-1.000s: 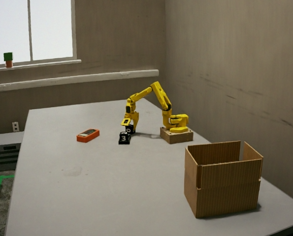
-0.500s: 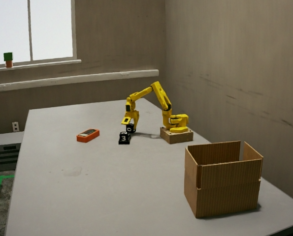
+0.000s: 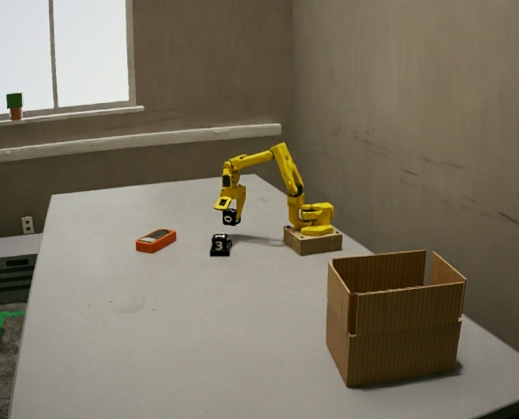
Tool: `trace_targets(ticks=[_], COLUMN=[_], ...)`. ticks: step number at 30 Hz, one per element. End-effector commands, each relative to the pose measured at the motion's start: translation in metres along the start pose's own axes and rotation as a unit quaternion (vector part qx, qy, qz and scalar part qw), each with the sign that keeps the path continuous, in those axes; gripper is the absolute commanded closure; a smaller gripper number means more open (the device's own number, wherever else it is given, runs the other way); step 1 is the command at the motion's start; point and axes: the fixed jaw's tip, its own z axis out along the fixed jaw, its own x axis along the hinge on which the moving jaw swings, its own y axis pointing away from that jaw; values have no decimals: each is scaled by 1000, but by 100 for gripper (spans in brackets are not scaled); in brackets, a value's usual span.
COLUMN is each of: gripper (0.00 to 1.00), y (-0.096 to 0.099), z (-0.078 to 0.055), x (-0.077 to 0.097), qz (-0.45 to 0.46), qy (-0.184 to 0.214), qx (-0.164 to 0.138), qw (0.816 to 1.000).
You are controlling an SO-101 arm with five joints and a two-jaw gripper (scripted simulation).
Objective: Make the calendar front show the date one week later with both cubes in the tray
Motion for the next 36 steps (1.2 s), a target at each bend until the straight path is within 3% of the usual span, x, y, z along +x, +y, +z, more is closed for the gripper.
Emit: trace_targets(ticks=[1, 11, 29, 36], gripper=[100, 100, 100, 100], y=[-3, -2, 19, 24], z=[-9, -9, -8, -8], x=[2, -4, -79, -90], qz=[1, -11, -191, -217], qy=[-1, -1, 2, 3], qx=[12, 12, 12, 12], qw=[1000, 1000, 981, 976])
